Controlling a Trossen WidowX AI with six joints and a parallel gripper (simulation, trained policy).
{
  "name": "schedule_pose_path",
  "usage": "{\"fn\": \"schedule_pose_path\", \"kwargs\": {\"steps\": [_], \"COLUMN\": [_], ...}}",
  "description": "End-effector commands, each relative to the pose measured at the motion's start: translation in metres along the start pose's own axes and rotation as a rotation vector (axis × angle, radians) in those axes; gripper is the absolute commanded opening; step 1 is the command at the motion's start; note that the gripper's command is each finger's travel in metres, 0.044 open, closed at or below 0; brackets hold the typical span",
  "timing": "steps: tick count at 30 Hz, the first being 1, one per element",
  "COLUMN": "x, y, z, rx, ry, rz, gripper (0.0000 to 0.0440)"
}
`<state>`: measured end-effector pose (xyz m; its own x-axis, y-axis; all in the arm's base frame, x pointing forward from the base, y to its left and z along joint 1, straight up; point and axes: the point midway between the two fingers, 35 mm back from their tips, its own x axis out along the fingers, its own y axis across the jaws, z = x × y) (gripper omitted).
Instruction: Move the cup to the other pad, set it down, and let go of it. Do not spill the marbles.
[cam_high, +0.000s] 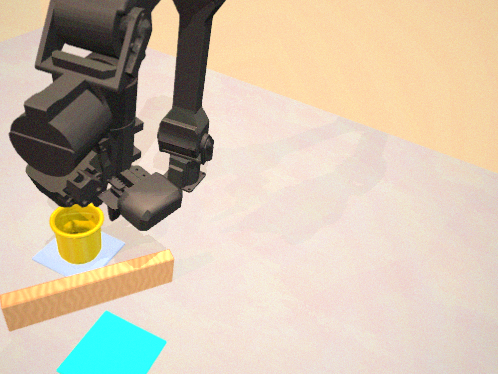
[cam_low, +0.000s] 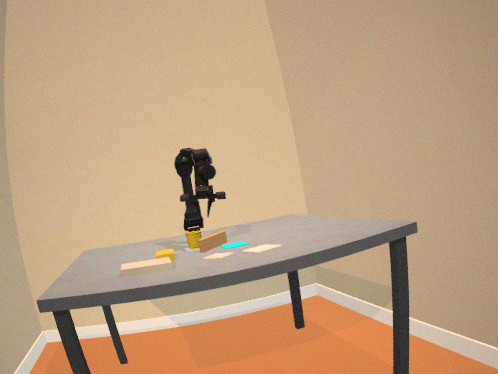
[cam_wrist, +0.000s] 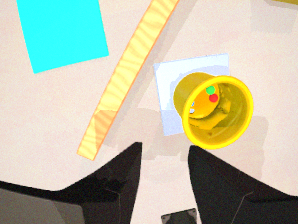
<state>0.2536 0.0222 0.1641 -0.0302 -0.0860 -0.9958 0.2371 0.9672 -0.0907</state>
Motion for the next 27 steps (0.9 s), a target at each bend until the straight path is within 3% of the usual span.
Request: {"fn": "schedule_pose_path", "kwargs": {"steps": [1, 27], "x": [0.012, 0.078], "y": [-0.005, -0.029], "z": [-0.001, 0.0], "rx": [-0.007, -0.123], "ry": [0.026, 0.109], "rz": [-0.019, -0.042], "gripper": [0.0136, 0.0171]}}
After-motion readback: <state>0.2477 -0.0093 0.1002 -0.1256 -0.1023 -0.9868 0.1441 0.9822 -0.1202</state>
